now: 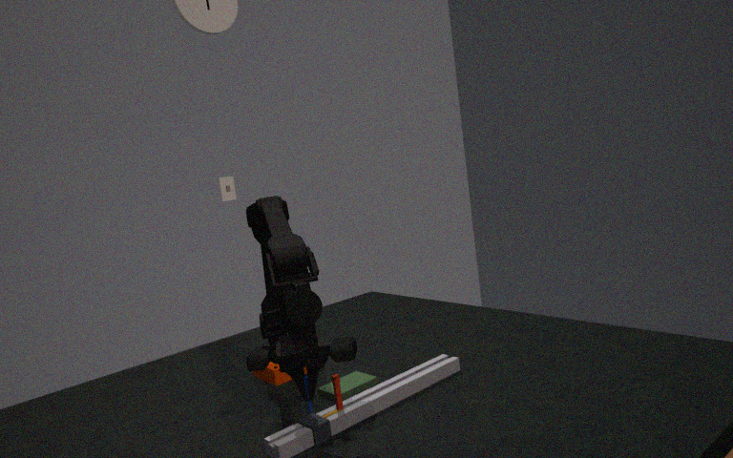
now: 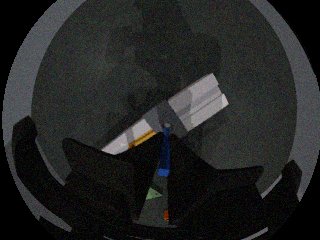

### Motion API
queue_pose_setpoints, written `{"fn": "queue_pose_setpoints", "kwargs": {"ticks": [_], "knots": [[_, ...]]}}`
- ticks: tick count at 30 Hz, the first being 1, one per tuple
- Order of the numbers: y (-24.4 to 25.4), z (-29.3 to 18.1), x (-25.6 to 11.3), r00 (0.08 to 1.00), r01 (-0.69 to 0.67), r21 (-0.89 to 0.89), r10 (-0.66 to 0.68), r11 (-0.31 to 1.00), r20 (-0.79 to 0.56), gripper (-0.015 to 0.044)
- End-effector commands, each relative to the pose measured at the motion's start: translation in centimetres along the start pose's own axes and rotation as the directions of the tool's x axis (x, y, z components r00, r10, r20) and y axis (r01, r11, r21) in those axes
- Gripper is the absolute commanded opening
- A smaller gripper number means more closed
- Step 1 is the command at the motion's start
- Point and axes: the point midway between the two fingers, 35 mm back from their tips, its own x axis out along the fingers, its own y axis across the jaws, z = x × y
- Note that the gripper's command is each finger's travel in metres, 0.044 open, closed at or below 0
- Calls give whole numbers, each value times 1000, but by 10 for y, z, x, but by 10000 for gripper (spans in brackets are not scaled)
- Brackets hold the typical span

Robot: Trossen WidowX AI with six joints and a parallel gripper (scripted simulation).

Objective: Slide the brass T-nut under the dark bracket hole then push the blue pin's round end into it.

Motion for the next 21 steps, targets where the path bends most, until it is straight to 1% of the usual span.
{"fn": "queue_pose_setpoints", "kwargs": {"ticks": [1,5,13,21], "knots": [[-1,-5,0,1000,4,-1,-4,1000,2,-150],[-2,-7,0,1000,4,-1,-4,1000,1,-150],[-1,2,0,1000,4,-1,-4,1000,2,-150],[-2,-4,0,1000,4,-1,-4,1000,1,-150]]}}
